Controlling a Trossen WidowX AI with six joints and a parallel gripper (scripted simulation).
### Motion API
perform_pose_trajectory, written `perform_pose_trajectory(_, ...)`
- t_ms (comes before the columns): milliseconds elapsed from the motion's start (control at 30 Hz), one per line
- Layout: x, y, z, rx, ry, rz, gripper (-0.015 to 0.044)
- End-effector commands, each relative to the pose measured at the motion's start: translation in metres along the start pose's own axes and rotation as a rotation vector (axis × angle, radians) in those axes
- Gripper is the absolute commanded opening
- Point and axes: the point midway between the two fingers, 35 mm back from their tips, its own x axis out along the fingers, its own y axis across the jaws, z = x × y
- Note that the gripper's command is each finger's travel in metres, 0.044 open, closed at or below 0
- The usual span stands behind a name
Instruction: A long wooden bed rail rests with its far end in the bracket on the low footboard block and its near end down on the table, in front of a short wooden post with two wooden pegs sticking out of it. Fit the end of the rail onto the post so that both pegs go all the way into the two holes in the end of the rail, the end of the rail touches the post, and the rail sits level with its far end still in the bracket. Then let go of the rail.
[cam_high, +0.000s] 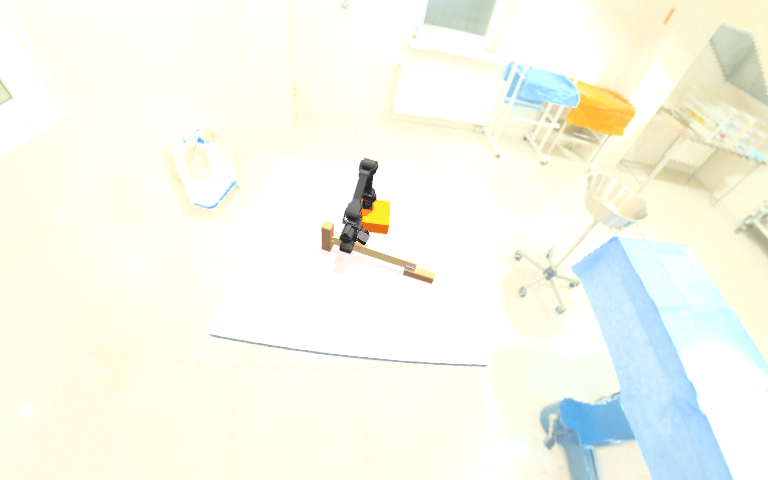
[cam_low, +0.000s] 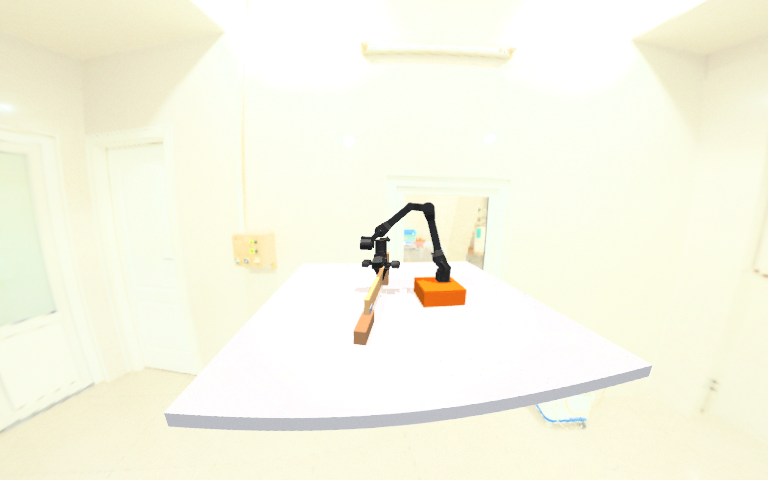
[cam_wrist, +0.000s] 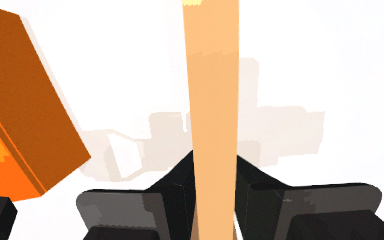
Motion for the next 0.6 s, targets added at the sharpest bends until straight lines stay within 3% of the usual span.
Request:
perform_pose_trajectory(0,-0.0006,-0.0009,-0.0043,0.002,0.012,-0.006,0.0000)
perform_pose_trajectory(567,0.0016,-0.0009,-0.0044,0.002,0.012,-0.006,0.0000)
